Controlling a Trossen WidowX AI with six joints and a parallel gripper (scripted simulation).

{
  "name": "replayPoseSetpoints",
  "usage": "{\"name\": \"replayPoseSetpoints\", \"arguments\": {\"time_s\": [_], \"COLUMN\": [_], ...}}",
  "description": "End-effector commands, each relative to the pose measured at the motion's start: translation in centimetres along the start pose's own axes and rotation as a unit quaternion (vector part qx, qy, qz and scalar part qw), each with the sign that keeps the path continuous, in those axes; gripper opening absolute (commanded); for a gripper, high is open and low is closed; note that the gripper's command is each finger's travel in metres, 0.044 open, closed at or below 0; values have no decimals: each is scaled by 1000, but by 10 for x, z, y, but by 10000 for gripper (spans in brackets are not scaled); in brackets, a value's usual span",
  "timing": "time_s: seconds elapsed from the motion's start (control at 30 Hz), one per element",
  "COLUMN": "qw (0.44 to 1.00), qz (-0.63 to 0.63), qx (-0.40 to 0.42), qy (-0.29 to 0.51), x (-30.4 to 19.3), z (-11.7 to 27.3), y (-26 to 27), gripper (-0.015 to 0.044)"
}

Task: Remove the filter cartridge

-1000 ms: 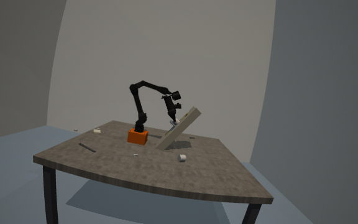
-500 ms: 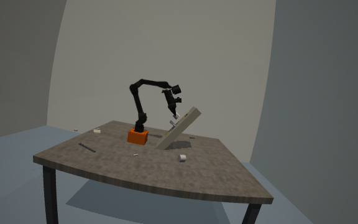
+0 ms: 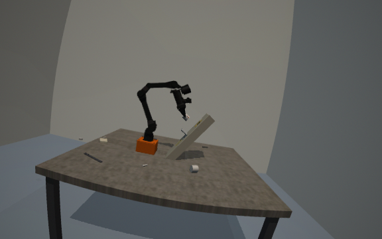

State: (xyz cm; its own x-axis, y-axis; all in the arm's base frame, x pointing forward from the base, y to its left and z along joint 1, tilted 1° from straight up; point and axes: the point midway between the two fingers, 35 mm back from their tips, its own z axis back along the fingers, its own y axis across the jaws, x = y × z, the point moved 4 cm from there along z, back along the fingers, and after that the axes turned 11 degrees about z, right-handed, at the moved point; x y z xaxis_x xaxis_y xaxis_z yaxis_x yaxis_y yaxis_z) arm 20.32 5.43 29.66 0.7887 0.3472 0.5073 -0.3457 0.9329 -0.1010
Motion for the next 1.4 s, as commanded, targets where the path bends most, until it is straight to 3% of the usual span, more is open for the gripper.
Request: {"name": "replayPoseSetpoints", "arguments": {"time_s": [0.0, 0.77, 1.37], "qw": [1000, 1000, 970], "qz": [-1, 2, 208], "qx": [-1, 4, 121], "qy": [0, 3, -19], "x": [4, 13, -13], "z": [0, -9, -7], "y": [10, 69, 146], "gripper": [0, 0, 0]}}
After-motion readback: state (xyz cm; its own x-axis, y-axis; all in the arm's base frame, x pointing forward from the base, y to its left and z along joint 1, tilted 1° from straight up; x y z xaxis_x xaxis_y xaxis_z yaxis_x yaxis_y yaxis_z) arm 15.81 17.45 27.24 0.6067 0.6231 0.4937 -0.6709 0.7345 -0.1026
